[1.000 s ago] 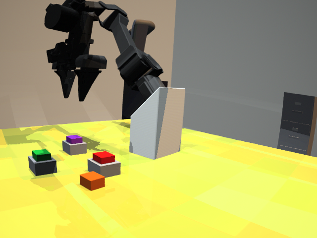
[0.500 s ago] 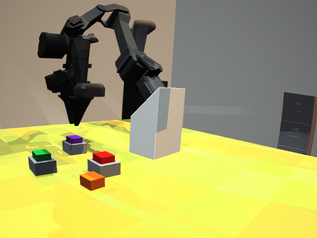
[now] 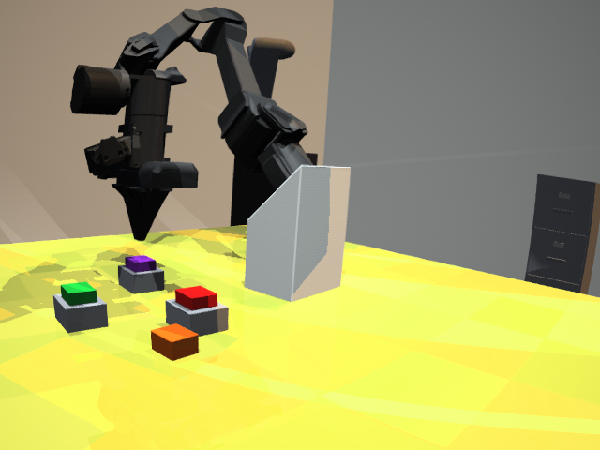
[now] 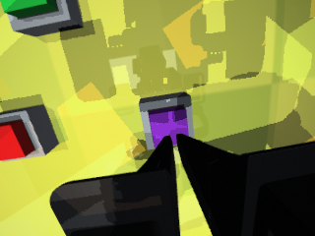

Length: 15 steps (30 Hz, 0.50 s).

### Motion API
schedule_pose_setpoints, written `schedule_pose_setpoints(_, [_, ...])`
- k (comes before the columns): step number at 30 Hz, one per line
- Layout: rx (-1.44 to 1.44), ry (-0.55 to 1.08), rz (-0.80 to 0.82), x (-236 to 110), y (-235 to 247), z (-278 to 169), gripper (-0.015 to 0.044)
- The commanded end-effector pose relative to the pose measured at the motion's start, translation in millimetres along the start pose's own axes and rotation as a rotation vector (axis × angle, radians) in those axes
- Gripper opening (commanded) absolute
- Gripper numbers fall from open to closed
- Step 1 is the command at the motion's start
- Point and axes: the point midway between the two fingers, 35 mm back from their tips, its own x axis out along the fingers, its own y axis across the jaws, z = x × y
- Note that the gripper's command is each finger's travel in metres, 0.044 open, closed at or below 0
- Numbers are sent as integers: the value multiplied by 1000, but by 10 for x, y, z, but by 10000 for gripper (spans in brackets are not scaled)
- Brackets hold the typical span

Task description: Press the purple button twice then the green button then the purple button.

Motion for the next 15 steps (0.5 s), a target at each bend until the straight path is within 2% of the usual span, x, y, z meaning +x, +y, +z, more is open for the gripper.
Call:
schedule_pose_setpoints(1, [-5,4,-2,59,2,-7,20])
schedule_pose_setpoints(15, [-5,4,-3,282,-1,-10,20])
